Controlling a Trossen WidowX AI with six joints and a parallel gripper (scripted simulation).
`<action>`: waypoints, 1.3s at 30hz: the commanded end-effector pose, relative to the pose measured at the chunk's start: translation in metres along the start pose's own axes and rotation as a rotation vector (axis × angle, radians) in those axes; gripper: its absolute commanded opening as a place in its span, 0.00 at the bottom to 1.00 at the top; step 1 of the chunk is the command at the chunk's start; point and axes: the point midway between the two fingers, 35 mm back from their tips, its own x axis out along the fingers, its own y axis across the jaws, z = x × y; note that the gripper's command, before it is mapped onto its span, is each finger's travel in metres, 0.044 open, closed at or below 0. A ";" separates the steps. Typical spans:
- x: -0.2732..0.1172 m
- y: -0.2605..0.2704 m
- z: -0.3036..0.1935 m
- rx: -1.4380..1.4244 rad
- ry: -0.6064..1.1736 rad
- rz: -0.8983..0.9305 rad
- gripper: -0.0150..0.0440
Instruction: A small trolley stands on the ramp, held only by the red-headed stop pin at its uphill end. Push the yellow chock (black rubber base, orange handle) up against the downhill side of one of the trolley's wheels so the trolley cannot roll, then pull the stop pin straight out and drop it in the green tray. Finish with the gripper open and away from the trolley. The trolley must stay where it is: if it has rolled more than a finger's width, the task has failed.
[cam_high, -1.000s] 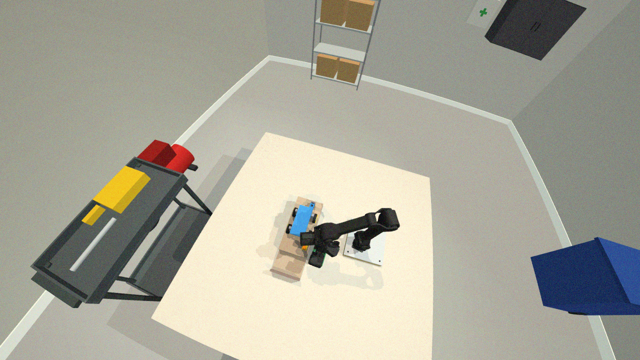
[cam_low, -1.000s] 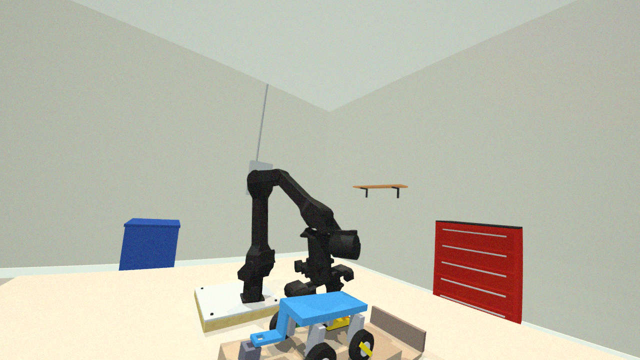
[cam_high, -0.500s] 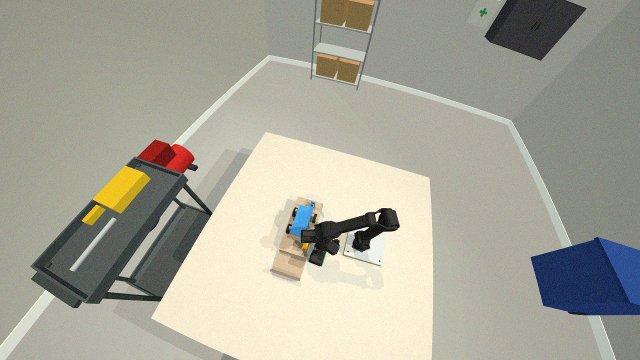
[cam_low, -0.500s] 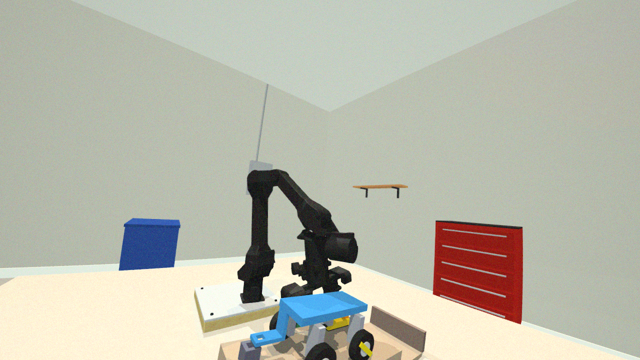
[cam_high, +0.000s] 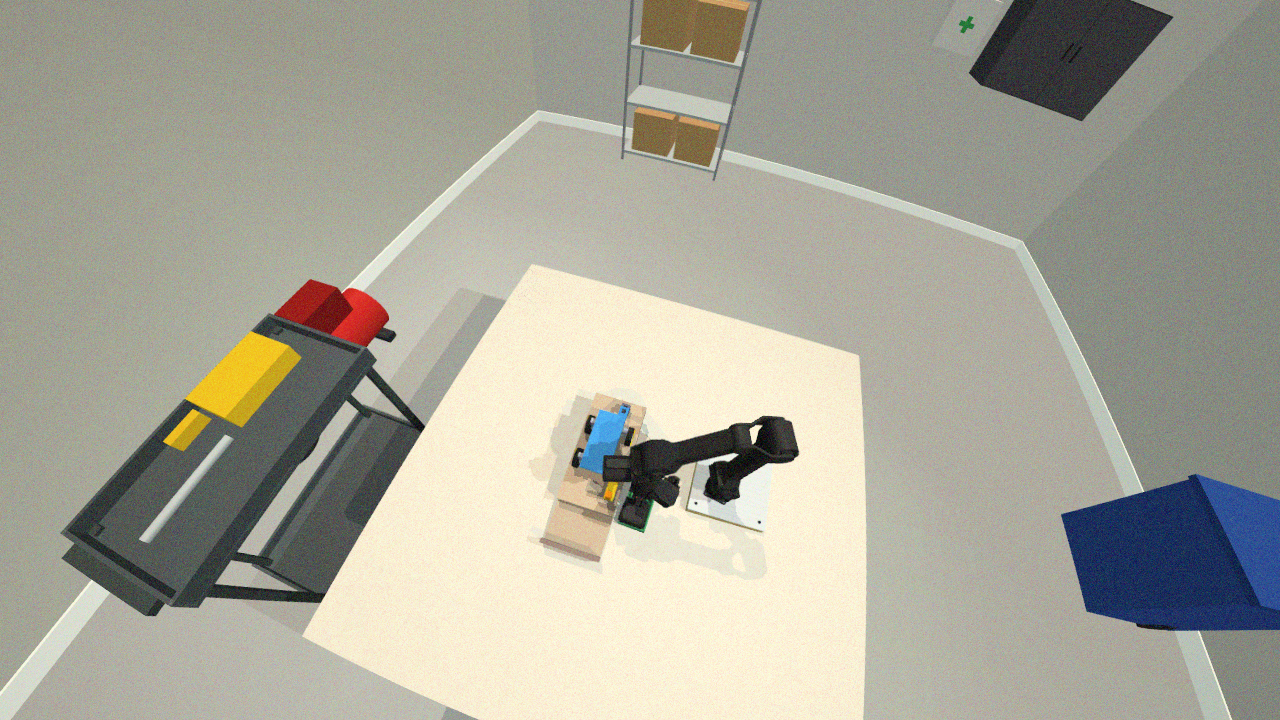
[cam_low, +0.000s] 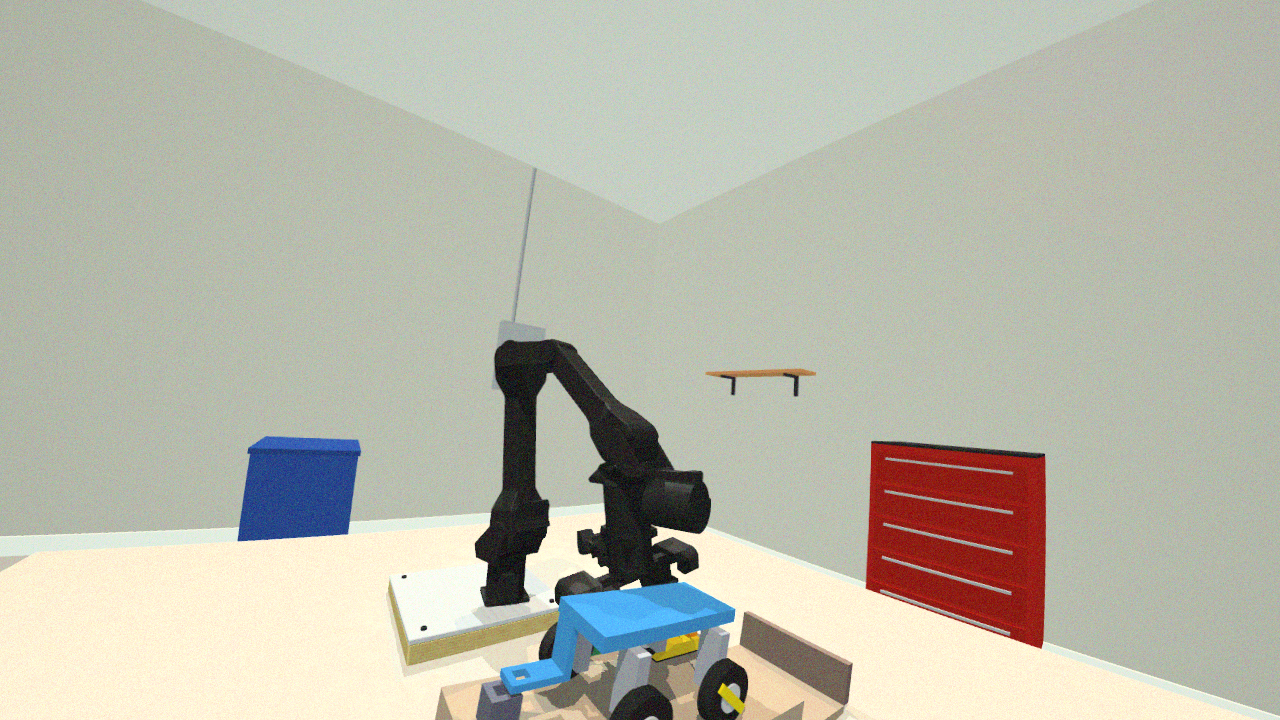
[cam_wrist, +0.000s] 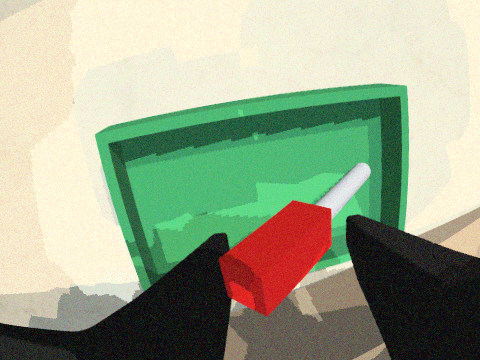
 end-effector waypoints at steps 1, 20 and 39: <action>0.002 0.002 0.001 -0.003 -0.004 -0.002 0.58; 0.006 0.008 0.001 0.000 0.001 0.000 0.71; -0.031 0.003 0.002 -0.002 -0.004 -0.001 1.00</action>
